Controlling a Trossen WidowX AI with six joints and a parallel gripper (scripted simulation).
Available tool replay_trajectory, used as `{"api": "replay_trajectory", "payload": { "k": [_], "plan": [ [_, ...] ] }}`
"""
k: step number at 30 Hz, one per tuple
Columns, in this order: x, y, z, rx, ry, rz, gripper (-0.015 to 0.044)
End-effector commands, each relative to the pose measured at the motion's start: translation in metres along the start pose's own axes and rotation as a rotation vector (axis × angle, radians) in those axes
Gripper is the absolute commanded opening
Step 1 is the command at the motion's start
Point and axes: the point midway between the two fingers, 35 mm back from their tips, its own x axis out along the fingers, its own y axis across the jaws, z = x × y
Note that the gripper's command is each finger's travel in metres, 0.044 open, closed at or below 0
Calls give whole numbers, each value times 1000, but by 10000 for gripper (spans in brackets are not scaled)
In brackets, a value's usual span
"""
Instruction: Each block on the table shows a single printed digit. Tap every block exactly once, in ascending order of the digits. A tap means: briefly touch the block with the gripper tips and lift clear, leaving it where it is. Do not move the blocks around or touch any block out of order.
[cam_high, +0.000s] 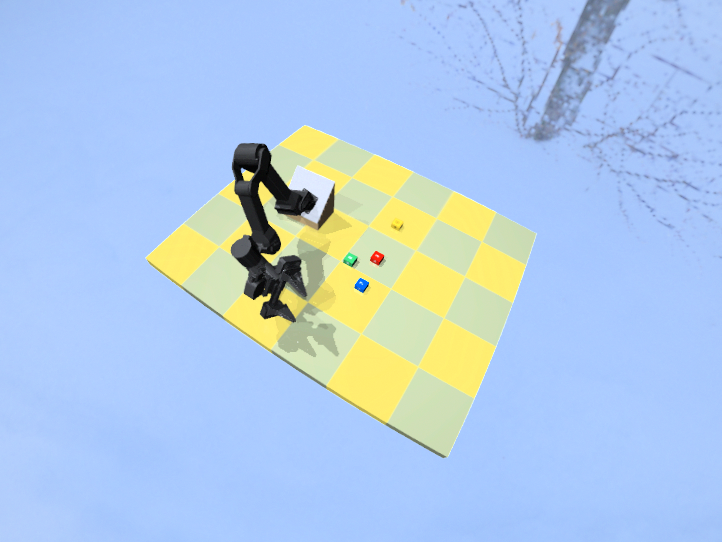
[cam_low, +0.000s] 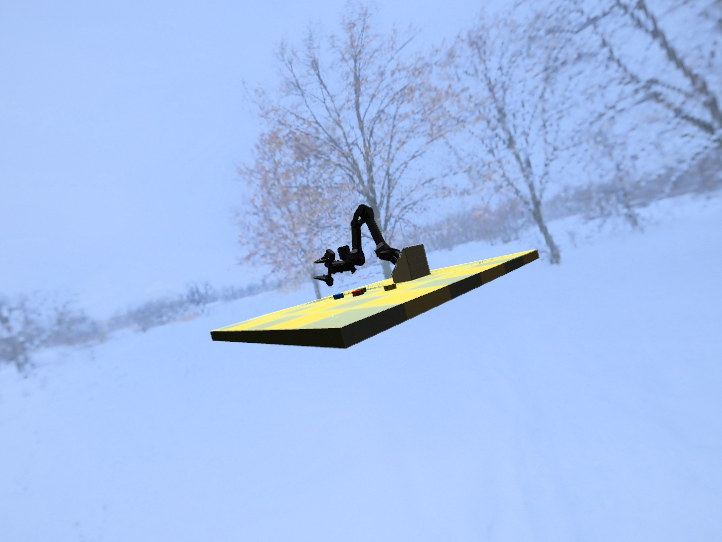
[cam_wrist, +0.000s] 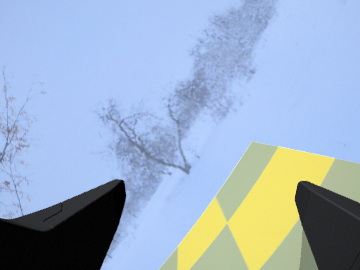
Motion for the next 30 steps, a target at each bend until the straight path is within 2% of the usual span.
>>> {"api": "replay_trajectory", "payload": {
  "k": [1, 6, 10, 14, 22, 30],
  "plan": [
    [2, -1, -1, 12, 1, -2, 400],
    [46, -14, -35, 293, 76, -91, 400],
    [79, -9, -88, 486, 238, -206, 400],
    [91, 4, -130, 568, 391, -295, 400],
    [87, 43, -204, 586, 722, -460, 400],
    [46, 93, -260, 392, 1111, -610, 400]
  ]
}}
